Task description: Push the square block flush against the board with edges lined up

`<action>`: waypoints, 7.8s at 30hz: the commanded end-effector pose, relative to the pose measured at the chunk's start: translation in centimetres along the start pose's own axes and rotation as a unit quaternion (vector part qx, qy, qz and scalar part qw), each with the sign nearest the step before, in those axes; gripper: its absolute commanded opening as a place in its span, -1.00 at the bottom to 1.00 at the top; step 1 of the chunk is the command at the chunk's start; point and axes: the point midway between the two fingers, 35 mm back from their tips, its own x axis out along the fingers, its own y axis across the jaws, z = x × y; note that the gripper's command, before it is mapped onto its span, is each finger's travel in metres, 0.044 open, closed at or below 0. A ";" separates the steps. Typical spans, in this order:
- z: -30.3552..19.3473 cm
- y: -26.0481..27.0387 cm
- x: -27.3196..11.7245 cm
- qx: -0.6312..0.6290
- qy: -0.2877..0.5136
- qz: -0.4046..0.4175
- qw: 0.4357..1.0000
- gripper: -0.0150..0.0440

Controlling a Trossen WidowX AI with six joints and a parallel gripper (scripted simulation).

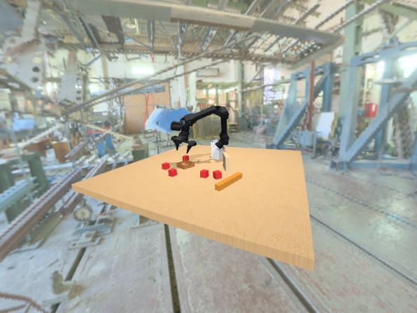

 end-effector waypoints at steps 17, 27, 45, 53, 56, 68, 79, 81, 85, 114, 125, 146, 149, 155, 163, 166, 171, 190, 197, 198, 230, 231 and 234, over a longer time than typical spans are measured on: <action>1.7 8.8 -3.1 -0.229 -0.009 0.019 0.973 -0.49; 1.5 15.4 -5.0 -0.392 -0.019 0.035 0.919 -0.49; -2.2 26.2 -7.7 -0.651 -0.050 0.064 0.755 -0.49; -4.9 30.2 -8.6 -0.747 -0.068 0.075 0.657 -0.49; -6.1 31.5 -9.0 -0.779 -0.076 0.079 0.618 -0.49; -8.4 33.9 -8.7 -0.832 -0.091 0.086 0.541 -0.49; -8.5 34.9 -4.7 -0.832 -0.094 0.086 0.541 -0.49; -8.4 34.7 -4.7 -0.832 -0.094 0.086 0.541 -0.49; -8.1 34.1 -4.5 -0.832 -0.092 0.085 0.541 -0.49; -6.2 29.8 -3.3 -0.832 -0.091 0.085 0.541 -0.49; -6.3 30.2 -3.4 -0.832 -0.091 0.085 0.541 -0.49; -7.6 33.2 -4.2 -0.832 -0.092 0.085 0.541 -0.49; -7.8 33.6 -4.4 -0.832 -0.092 0.086 0.541 -0.49; -7.5 32.6 -7.3 -0.832 -0.090 0.086 0.541 -0.49; -7.6 32.3 -9.1 -0.831 -0.092 0.087 0.541 -0.49; -7.6 32.3 -9.1 -0.831 -0.092 0.087 0.541 -0.49; -7.6 32.3 -9.1 -0.831 -0.092 0.087 0.541 -0.49; -7.6 32.3 -9.1 -0.831 -0.092 0.087 0.541 -0.49; -6.6 31.0 -8.6 -0.788 -0.082 0.090 0.604 -0.49; -6.4 30.7 -8.4 -0.778 -0.080 0.091 0.617 -0.49; -2.3 20.7 -5.3 -0.345 -0.014 0.099 0.933 -0.49; -2.2 20.3 -5.2 -0.329 -0.013 0.099 0.939 -0.49; -2.1 19.4 -4.9 -0.280 -0.006 0.100 0.955 -0.49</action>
